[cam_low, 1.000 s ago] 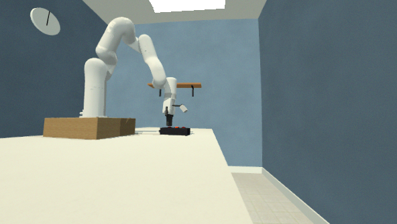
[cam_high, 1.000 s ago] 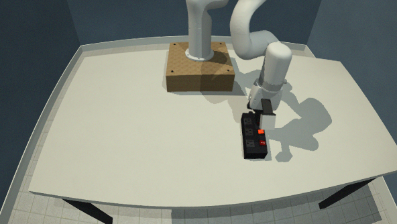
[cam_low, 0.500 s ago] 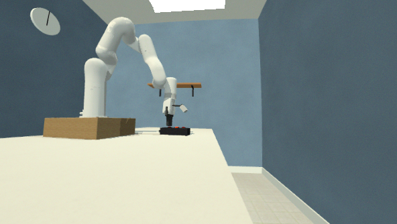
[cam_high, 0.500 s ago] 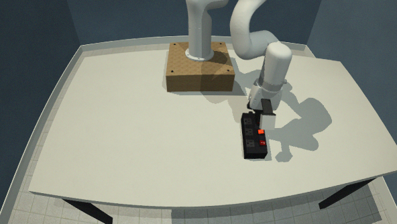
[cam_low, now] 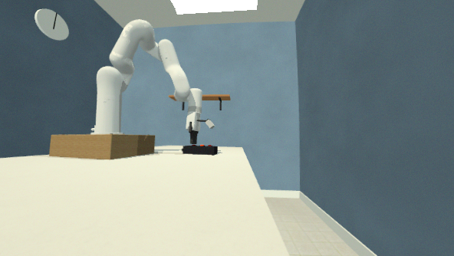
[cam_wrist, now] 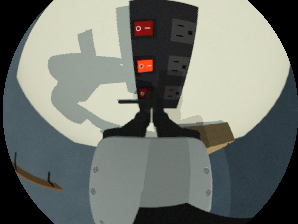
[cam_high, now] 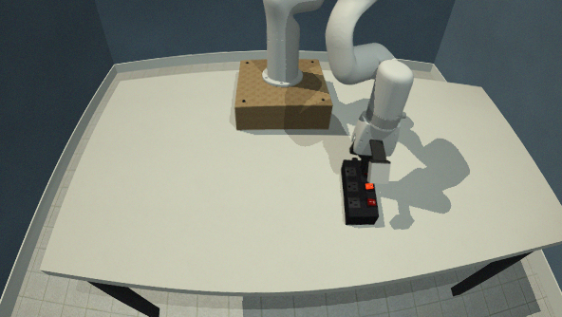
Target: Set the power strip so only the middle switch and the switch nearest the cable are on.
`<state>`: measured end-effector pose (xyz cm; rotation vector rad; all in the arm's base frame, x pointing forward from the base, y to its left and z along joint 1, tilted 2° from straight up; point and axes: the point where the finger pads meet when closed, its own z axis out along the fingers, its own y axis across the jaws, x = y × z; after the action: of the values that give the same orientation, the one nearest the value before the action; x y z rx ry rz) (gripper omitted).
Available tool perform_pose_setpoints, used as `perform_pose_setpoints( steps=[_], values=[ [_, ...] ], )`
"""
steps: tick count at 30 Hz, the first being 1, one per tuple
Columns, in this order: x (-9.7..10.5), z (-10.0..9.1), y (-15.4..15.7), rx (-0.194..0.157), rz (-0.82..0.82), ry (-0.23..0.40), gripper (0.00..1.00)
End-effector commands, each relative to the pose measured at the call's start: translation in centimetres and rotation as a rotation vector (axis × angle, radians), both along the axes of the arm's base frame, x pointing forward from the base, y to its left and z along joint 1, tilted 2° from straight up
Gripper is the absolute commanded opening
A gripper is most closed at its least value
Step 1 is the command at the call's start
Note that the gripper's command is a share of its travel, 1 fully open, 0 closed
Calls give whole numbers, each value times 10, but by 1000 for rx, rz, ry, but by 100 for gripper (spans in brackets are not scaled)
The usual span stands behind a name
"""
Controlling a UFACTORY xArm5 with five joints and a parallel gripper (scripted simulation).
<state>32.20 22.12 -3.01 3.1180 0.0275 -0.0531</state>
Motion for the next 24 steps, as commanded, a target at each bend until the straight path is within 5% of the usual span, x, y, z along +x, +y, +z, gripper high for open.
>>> perform_pose_setpoints(
  steps=[1, 24],
  values=[
    [1, 1, 1, 2, 0, -3, 0],
    [1, 1, 1, 2, 0, -3, 0]
  ],
)
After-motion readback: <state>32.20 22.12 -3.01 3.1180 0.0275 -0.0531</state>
